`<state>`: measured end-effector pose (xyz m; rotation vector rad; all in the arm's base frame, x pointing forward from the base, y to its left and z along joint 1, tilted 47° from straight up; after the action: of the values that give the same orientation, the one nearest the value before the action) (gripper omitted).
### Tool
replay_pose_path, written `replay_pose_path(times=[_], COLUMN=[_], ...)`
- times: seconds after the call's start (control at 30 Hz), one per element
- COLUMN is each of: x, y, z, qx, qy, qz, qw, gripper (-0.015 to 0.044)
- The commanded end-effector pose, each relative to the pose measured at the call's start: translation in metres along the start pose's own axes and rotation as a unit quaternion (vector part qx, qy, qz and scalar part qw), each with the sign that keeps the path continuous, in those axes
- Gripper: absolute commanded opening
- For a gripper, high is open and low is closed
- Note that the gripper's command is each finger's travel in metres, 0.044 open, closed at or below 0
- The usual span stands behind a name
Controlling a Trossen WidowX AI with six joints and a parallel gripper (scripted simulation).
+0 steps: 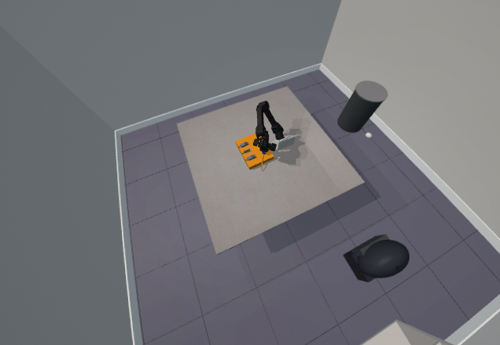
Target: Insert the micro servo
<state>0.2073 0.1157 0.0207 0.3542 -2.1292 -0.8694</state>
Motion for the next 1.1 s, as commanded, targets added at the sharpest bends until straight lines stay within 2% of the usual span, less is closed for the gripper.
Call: replay_pose_path(times=[0.0,0.07,0.17,0.2,0.4,0.67,1.07], x=[0.000,0.000,0.000,-0.001,0.002,0.001,-0.013], y=[0.000,0.000,0.004,0.007,0.029,0.030,0.030], z=[0.000,0.000,0.000,0.000,0.000,-0.001,-0.028], qx=[0.001,0.001,0.001,0.001,0.001,0.001,0.001], qy=[0.001,0.001,0.001,0.001,0.001,0.001,0.001], qz=[0.000,0.000,-0.001,-0.001,-0.001,-0.001,-0.001], qw=[1.000,1.000,1.000,1.000,1.000,1.000,1.000], gripper=[0.0098,0.0085,0.0006,0.0000,0.0000,0.0000,0.0000])
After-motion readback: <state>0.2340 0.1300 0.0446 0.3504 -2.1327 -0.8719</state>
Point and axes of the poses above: the point midway between the two fingers, 35 mm back from their tips, its own y axis back along the fingers, its own z axis across the jaws, x = y × z, the point moved 3 cm from there along y, back along the fingers, and after that the axes turned 5 degrees about y, right-handed, at the moved point
